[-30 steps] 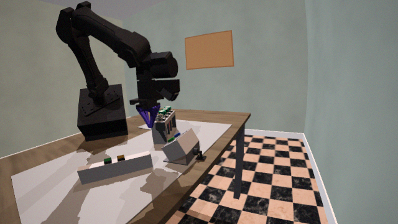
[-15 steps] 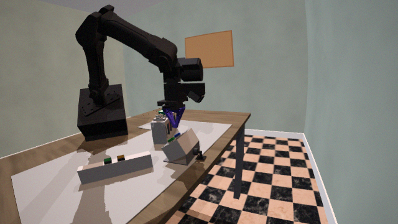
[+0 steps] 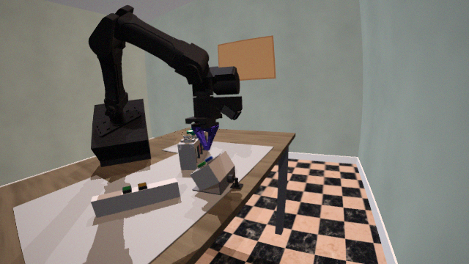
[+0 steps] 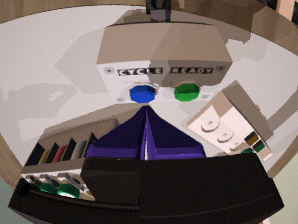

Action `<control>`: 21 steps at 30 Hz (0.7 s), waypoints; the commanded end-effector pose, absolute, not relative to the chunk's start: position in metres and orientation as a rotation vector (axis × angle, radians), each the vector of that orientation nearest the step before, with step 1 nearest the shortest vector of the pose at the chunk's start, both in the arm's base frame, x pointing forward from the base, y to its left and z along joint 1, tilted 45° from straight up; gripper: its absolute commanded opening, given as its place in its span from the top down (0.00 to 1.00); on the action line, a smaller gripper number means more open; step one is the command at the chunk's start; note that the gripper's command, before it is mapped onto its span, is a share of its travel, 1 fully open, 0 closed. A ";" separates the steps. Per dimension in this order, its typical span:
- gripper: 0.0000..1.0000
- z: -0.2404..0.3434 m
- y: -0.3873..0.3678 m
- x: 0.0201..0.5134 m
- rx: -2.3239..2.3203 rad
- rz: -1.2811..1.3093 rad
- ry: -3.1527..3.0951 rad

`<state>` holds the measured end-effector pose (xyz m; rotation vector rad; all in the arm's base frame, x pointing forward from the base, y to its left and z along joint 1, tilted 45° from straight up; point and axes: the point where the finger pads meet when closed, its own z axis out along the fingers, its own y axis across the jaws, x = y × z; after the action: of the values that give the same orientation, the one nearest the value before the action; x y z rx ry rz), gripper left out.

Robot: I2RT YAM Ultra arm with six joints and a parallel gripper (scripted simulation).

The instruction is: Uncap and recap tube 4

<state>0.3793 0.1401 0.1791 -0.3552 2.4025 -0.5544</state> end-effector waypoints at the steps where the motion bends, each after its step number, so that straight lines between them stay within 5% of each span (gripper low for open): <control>1: 1.00 0.185 0.144 0.379 -0.352 -0.542 2.389; 21: 1.00 0.177 0.144 0.384 -0.353 -0.542 2.389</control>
<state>0.3800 0.1401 0.1754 -0.3474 2.4071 -0.5579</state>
